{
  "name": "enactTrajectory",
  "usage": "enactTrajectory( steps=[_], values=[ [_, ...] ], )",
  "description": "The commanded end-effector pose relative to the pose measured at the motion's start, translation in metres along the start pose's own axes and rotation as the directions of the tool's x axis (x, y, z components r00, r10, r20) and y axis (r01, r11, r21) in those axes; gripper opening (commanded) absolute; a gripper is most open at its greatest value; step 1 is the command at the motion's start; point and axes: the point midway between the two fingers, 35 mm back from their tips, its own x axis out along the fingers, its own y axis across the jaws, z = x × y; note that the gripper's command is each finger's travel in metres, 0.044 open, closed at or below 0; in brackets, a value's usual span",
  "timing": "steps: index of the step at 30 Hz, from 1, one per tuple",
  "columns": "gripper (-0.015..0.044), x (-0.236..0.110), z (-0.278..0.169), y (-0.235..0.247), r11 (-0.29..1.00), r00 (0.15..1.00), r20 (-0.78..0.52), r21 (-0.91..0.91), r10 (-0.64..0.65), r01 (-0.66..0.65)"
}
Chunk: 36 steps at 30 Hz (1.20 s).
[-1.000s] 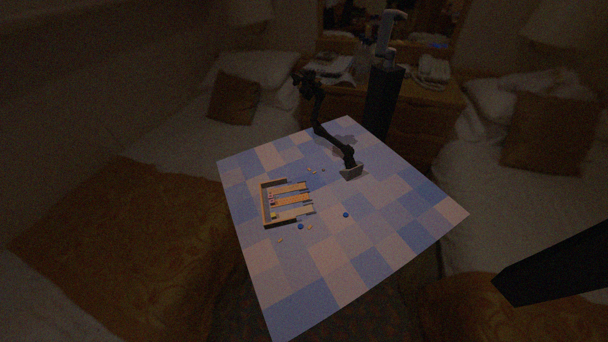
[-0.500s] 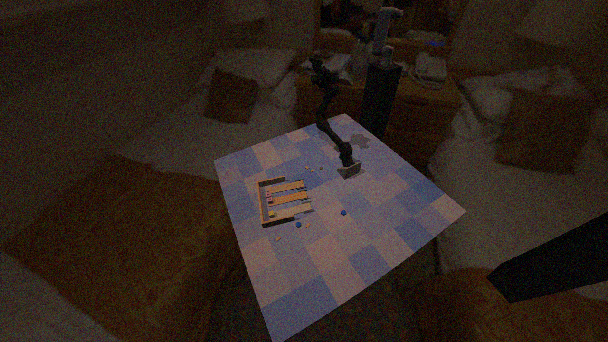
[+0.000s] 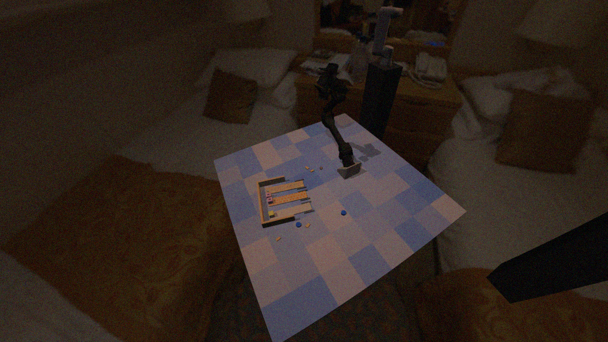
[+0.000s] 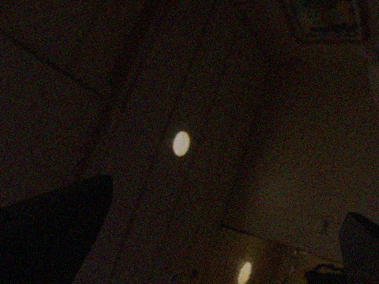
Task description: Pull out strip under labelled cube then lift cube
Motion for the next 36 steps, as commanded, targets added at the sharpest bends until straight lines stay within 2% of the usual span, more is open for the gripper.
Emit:
enactTrajectory(
  steps=[1,7,15,21,27,30,36],
  values=[
    [0.04,0.018,-0.032,-0.045,0.966,0.996,-0.009,-0.243,-0.094,0.089],
    [0.04,0.038,-0.067,-0.132,0.792,0.961,-0.001,-0.568,-0.275,0.226],
    [0.04,0.039,-0.084,-0.266,0.405,0.841,0.057,-0.858,-0.538,0.316],
    [0.04,0.013,-0.076,-0.367,0.085,0.683,0.129,-0.959,-0.719,0.271],
    [0.04,-0.038,-0.055,-0.457,-0.176,0.467,0.214,-0.977,-0.858,0.123],
    [0.04,-0.054,-0.049,-0.476,-0.223,0.407,0.234,-0.972,-0.883,0.075],
    [0.04,-0.054,-0.049,-0.476,-0.223,0.407,0.234,-0.972,-0.883,0.075]
  ],
)
